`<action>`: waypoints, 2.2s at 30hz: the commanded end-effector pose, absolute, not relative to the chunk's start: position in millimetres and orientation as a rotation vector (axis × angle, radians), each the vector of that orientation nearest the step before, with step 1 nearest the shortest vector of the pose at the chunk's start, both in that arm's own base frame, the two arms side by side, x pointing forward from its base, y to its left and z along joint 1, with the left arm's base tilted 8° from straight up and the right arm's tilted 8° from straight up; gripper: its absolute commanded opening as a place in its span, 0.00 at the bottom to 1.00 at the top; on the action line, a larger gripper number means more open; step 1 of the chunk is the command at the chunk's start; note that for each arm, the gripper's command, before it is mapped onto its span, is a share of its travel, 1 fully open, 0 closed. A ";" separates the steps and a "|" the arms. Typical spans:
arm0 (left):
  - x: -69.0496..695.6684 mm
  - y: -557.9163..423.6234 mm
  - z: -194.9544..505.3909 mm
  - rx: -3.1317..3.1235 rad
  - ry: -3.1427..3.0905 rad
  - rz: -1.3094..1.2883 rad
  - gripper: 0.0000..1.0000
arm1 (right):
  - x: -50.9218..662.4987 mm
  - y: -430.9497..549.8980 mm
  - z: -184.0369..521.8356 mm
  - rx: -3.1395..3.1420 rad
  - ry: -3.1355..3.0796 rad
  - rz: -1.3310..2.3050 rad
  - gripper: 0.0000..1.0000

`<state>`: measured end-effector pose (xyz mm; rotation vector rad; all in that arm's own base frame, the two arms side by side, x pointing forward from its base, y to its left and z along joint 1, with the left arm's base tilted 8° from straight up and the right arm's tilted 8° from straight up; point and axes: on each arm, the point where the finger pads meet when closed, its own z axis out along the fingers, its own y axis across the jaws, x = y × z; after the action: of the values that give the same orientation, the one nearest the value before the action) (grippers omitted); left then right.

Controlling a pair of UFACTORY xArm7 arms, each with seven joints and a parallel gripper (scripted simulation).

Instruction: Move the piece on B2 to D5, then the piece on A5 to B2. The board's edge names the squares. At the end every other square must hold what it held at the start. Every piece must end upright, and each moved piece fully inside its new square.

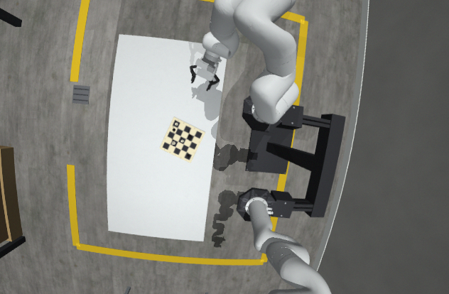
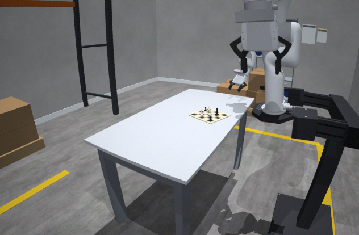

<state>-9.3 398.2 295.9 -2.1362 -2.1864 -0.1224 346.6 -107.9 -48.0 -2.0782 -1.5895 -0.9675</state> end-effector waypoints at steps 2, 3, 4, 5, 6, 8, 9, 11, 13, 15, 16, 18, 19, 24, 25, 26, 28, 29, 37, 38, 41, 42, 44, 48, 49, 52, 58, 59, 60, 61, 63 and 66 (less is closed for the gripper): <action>-9.4 399.1 297.7 -2.134 -2.184 -0.127 1.00 | 344.3 -105.1 -16.4 -2.079 -1.592 -0.967 1.00; -9.4 399.1 297.7 -2.134 -2.184 -0.127 1.00 | 344.0 -104.6 -12.1 -2.079 -1.592 -0.967 1.00; -9.4 399.1 297.7 -2.134 -2.184 -0.127 1.00 | 343.7 -104.2 -8.7 -2.079 -1.592 -0.967 1.00; -9.4 399.1 297.7 -2.134 -2.184 -0.127 1.00 | 343.7 -104.2 -8.7 -2.079 -1.592 -0.967 1.00; -9.4 399.1 297.7 -2.134 -2.184 -0.127 1.00 | 343.7 -104.2 -8.7 -2.079 -1.592 -0.967 1.00; -9.4 399.1 297.7 -2.134 -2.184 -0.127 1.00 | 343.3 -103.7 -4.4 -2.079 -1.592 -0.967 1.00; -9.4 399.1 297.7 -2.134 -2.184 -0.127 1.00 | 343.2 -103.6 -3.5 -2.079 -1.592 -0.967 1.00; -9.4 399.1 297.7 -2.134 -2.184 -0.127 1.00 | 343.2 -103.5 -3.0 -2.079 -1.592 -0.967 1.00; -9.4 399.1 297.7 -2.134 -2.184 -0.127 1.00 | 343.2 -102.9 -5.2 -2.075 -1.598 -0.963 1.00; -9.4 399.1 297.7 -2.134 -2.184 -0.127 1.00 | 341.9 -98.5 -7.5 -2.050 -1.638 -0.932 1.00; -9.4 399.1 297.7 -2.134 -2.184 -0.127 1.00 | 340.7 -94.2 -9.8 -2.024 -1.677 -0.901 1.00; -9.4 399.1 297.7 -2.134 -2.184 -0.127 1.00 | 337.3 -82.1 -16.4 -1.941 -1.798 -0.808 1.00; -9.4 399.1 297.7 -2.134 -2.184 -0.127 1.00 | 336.6 -79.3 -18.0 -1.919 -1.827 -0.786 1.00; -9.4 399.1 297.7 -2.134 -2.184 -0.127 1.00 | 333.1 -63.8 -26.6 -1.777 -2.006 -0.649 1.00; -9.4 399.1 297.7 -2.134 -2.184 -0.127 1.00 | 332.6 -60.8 -28.2 -1.745 -2.043 -0.621 1.00; -9.4 399.1 297.7 -2.134 -2.184 -0.127 1.00 | 332.5 -59.4 -28.9 -1.730 -2.060 -0.608 1.00; -9.4 399.1 297.7 -2.134 -2.184 -0.127 1.00 | 332.3 -57.8 -29.8 -1.712 -2.080 -0.593 1.00; -9.4 399.1 297.7 -2.134 -2.184 -0.127 1.00 | 332.1 -50.8 -33.3 -1.628 -2.169 -0.525 1.00; -9.4 399.1 297.7 -2.134 -2.184 -0.127 1.00 | 336.5 -29.5 -41.7 -1.343 -2.428 -0.330 1.00; -9.4 399.1 297.7 -2.134 -2.184 -0.127 1.00 | 336.5 -29.5 -41.7 -1.343 -2.428 -0.330 1.00; -9.4 399.1 297.7 -2.134 -2.184 -0.127 1.00 | 341.0 -18.6 -44.4 -1.195 -2.540 -0.247 1.00; -9.4 399.1 297.7 -2.134 -2.184 -0.127 1.00 | 341.2 -18.1 -44.5 -1.189 -2.544 -0.244 1.00; -9.4 399.1 297.7 -2.134 -2.184 -0.127 1.00 | 343.1 -14.0 -45.2 -1.136 -2.582 -0.216 1.00; -9.4 399.1 297.7 -2.134 -2.184 -0.127 1.00 | 350.7 1.6 -47.1 -0.943 -2.703 -0.126 1.00; -9.4 399.1 297.7 -2.134 -2.184 -0.127 1.00 | 352.8 5.9 -47.4 -0.893 -2.731 -0.105 1.00; -9.4 399.1 297.7 -2.134 -2.184 -0.127 1.00 | 359.1 19.9 -48.1 -0.740 -2.811 -0.046 1.00; -9.4 399.1 297.7 -2.134 -2.184 -0.127 1.00 | 369.6 47.2 -48.1 -0.472 -2.927 0.040 1.00; -9.4 399.1 297.7 -2.134 -2.184 -0.127 1.00 | 369.6 47.2 -48.1 -0.472 -2.927 0.040 1.00; -9.4 399.1 297.7 -2.134 -2.184 -0.127 1.00 | 370.8 50.7 -48.1 -0.440 -2.939 0.050 1.00; -9.4 399.1 297.7 -2.134 -2.184 -0.127 1.00 | 372.1 55.1 -48.0 -0.400 -2.954 0.060 1.00; -9.4 399.1 297.7 -2.134 -2.184 -0.127 1.00 | 375.7 68.0 -47.6 -0.287 -2.991 0.089 1.00; -9.4 399.1 297.7 -2.134 -2.184 -0.127 1.00 | 380.3 89.3 -46.8 -0.109 -3.040 0.127 1.00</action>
<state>-9.3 398.2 295.9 -2.1362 -2.1864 -0.1224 373.1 68.3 -48.1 -0.2884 -2.9830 0.0715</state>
